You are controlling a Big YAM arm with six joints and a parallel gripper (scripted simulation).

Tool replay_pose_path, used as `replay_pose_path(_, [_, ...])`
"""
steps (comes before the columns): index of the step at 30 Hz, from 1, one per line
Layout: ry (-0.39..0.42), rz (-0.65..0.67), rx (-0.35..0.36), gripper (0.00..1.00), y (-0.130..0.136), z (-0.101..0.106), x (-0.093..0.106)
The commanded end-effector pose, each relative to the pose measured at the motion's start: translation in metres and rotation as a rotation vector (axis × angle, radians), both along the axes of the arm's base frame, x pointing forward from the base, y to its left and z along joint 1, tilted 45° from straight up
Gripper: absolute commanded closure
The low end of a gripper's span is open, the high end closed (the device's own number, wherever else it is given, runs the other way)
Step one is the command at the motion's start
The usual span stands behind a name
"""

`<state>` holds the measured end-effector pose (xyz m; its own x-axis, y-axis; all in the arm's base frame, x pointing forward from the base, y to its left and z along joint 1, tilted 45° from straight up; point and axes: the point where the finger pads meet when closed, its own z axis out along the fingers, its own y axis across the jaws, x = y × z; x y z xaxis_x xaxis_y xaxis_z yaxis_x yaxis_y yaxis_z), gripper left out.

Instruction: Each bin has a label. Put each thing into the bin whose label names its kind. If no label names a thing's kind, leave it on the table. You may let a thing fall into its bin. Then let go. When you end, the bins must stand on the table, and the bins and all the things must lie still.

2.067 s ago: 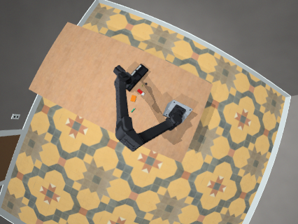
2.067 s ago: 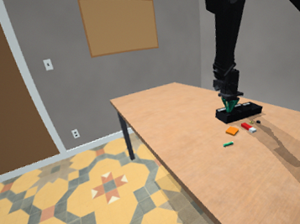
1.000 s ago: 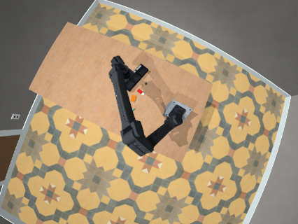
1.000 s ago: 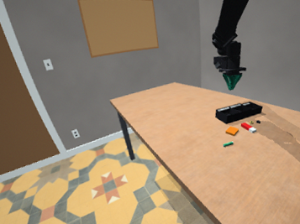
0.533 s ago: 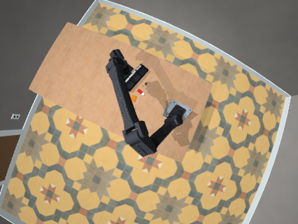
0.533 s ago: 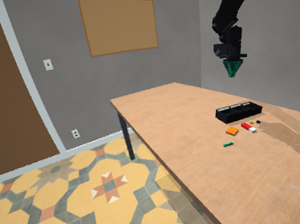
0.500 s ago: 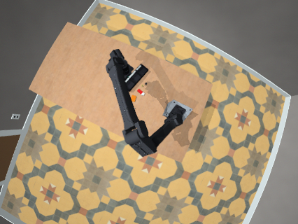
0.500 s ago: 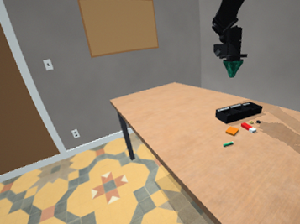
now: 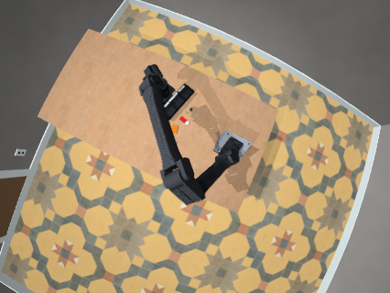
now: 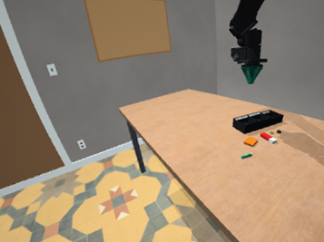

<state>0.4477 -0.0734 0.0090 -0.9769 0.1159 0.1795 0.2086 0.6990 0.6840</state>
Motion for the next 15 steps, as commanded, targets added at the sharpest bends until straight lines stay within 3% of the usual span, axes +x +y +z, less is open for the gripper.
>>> replay_pose_path(1, [-0.028, 0.007, -0.012, 0.91, 0.0057, 0.0117, 0.0057])
replay_pose_path(15, [-0.029, 0.008, -0.012, 0.91, 0.0073, 0.0103, 0.0056])
